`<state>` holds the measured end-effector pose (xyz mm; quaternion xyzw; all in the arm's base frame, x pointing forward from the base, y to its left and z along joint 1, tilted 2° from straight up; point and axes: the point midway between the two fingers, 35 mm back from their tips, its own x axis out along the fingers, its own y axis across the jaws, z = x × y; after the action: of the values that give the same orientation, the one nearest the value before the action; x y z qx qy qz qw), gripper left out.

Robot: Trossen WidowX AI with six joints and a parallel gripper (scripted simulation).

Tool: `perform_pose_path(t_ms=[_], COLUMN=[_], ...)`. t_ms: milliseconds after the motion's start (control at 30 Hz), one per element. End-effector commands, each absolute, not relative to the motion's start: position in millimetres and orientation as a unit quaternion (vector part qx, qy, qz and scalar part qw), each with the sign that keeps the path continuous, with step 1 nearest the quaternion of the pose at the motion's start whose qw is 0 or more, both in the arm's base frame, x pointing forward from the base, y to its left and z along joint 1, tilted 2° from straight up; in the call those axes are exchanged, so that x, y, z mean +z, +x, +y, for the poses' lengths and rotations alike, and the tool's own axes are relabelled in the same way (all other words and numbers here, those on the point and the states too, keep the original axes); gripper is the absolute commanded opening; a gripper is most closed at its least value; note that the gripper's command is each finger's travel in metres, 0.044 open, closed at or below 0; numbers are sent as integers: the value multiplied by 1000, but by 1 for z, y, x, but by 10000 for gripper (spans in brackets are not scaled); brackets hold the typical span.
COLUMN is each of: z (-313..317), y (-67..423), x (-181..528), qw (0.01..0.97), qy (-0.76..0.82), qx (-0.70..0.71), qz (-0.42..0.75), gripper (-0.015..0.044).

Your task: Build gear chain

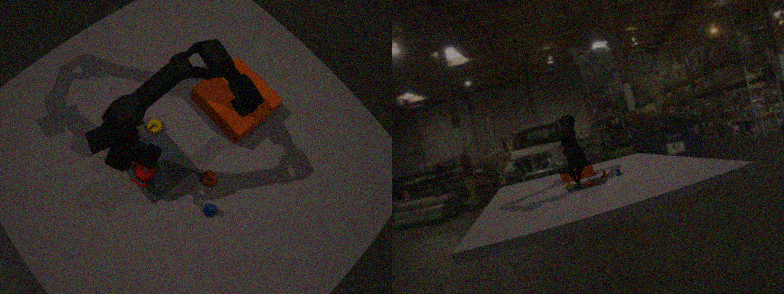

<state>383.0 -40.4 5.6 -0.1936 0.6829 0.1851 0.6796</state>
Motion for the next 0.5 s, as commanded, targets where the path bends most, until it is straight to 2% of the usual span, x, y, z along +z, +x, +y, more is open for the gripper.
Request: perform_pose_path(t_ms=[0,467], z=[-40,-41], y=[384,383], x=[5,5], qw=[678,649], qy=[-200,-280], qx=[190,270], qz=[681,653], gripper=[0,0])
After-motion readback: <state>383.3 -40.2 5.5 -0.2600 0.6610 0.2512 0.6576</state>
